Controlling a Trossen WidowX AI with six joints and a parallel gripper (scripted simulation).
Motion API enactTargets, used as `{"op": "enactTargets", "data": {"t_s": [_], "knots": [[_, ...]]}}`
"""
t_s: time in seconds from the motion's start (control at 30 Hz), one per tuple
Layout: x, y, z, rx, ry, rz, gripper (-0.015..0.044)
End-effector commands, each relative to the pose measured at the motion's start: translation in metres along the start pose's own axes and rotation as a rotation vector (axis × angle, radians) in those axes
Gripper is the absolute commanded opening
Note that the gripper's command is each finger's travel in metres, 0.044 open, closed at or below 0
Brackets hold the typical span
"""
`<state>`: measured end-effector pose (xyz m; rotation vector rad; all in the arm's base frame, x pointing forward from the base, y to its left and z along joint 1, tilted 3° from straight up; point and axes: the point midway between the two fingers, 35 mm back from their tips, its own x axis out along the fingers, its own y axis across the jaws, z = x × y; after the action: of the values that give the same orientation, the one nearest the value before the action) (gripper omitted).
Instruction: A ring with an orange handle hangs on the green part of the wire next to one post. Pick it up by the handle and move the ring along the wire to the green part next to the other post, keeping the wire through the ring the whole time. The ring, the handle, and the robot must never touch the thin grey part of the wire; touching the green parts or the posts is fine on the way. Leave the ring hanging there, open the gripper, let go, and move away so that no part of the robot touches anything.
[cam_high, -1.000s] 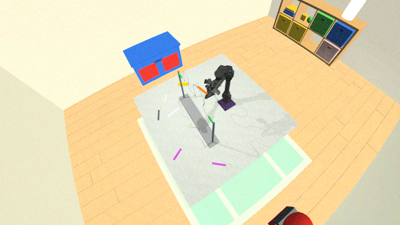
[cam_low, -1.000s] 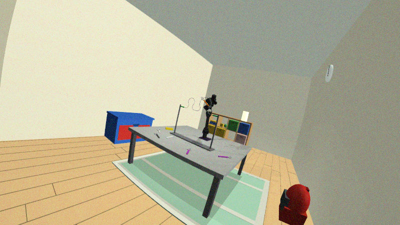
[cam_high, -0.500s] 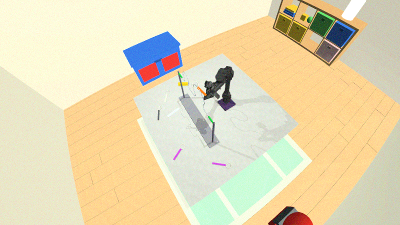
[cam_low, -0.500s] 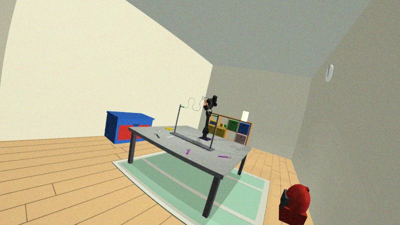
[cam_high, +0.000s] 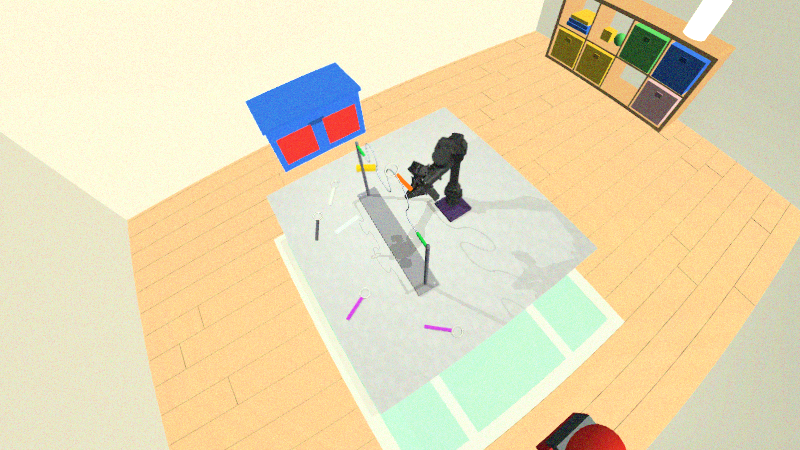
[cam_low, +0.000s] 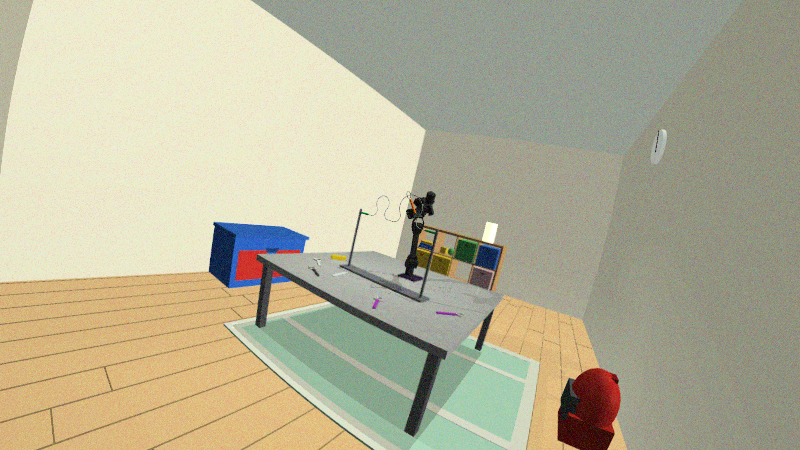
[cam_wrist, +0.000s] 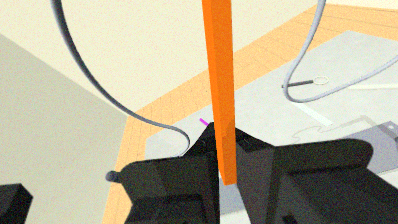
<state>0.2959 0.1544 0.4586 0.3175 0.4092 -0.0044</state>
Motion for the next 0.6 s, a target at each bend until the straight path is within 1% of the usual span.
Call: {"op": "enactTargets", "data": {"t_s": [0.0, 0.57], "knots": [[0.0016, -0.0011, -0.001, -0.061, -0.004, -0.027, -0.015], [0.0021, -0.0092, 0.0002, -0.256, -0.031, -0.116, -0.015]]}}
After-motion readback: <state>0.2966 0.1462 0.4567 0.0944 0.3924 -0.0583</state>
